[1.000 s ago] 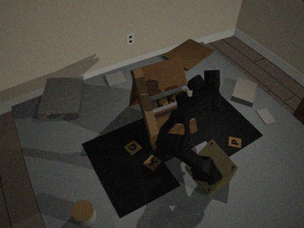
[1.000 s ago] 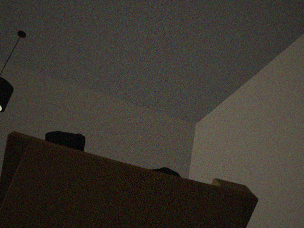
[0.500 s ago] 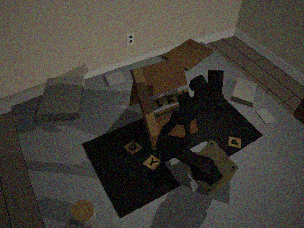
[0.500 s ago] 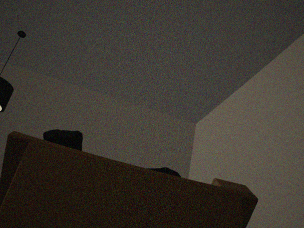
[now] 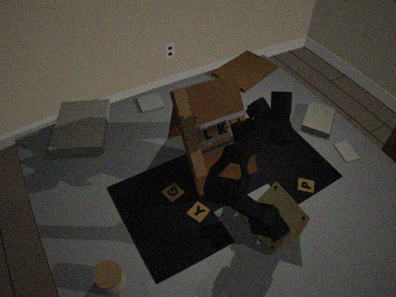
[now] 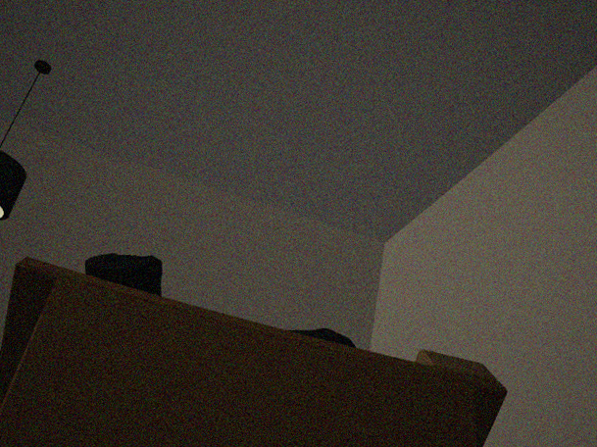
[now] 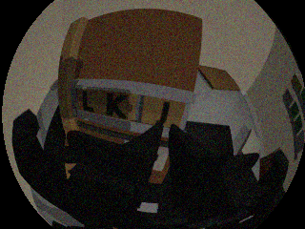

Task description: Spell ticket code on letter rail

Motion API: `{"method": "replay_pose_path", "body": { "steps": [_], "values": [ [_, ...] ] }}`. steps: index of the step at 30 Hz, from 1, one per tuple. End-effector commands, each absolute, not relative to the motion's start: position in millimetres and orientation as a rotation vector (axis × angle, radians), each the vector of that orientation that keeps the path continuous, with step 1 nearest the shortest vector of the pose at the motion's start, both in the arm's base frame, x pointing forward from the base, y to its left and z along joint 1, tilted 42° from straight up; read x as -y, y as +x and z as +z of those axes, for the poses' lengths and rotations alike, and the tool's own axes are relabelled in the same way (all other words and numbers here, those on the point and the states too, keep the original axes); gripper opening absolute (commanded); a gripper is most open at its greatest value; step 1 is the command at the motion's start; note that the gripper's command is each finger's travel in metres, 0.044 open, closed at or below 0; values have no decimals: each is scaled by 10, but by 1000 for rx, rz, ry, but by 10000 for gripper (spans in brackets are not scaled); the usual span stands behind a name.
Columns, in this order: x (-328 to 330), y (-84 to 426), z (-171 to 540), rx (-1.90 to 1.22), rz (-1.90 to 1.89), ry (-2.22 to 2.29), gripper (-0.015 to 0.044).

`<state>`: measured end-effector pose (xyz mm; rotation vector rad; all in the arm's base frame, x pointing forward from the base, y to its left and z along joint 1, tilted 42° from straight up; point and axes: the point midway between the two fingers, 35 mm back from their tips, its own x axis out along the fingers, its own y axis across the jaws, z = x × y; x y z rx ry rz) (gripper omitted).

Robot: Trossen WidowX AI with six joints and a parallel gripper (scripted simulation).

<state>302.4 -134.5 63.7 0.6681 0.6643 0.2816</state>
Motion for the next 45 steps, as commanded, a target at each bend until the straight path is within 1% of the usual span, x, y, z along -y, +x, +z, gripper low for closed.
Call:
{"method": "replay_pose_path", "body": {
  "steps": [1, 8, 17, 27, 45],
  "values": [
    [1341, 3025, 635, -665, 282, 670, 0],
    [1365, 3051, 622, -686, 282, 668, 0],
    [1573, 3286, 479, -990, 340, 627, 0],
    [1602, 3320, 467, -1319, 523, 561, 0],
    [1594, 3348, 456, -1324, 528, 559, 0]
  ]
}}
